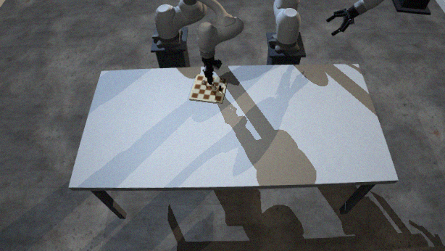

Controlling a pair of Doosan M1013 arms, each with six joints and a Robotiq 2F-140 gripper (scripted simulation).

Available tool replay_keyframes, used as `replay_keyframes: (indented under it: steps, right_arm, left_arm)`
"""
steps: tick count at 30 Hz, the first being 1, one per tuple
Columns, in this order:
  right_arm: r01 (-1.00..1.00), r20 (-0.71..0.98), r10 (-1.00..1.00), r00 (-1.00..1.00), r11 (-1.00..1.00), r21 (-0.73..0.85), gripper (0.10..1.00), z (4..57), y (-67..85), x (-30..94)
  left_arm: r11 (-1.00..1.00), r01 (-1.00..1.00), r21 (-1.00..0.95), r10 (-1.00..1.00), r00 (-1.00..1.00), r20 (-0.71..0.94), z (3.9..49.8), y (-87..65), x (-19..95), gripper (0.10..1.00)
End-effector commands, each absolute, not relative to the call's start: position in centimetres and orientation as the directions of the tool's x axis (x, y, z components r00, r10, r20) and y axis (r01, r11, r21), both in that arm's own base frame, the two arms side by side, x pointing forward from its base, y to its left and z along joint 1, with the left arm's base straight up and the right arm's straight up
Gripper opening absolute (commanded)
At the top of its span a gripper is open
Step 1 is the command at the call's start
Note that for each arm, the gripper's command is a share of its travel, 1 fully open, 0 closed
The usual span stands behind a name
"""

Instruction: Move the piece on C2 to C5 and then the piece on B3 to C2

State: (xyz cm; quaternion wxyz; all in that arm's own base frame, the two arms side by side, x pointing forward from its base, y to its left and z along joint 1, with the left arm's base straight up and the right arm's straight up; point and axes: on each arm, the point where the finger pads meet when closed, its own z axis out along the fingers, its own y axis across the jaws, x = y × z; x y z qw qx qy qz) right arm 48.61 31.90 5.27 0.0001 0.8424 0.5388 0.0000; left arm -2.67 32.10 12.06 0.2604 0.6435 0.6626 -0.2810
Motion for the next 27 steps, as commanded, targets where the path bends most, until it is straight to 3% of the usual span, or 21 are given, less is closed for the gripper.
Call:
replay_keyframes:
  steps: [1,16,27]
  right_arm:
    - [0.908,0.001,0.908,0.420,-0.420,0.001,0.099,5.3,31.9,48.6]
    - [0.908,0.001,0.908,0.420,-0.420,0.001,0.099,5.9,31.9,48.6]
    - [0.908,0.001,0.908,0.420,-0.420,0.001,0.099,13.1,31.9,48.6]
  left_arm:
    - [0.014,0.999,-0.038,0.707,-0.036,-0.706,12.1,32.1,-2.7,1.000]
    - [0.014,0.999,-0.038,0.707,-0.036,-0.706,12.1,32.1,-2.7,1.000]
    - [0.014,0.999,-0.038,0.707,-0.036,-0.706,12.1,32.1,-2.7,1.000]
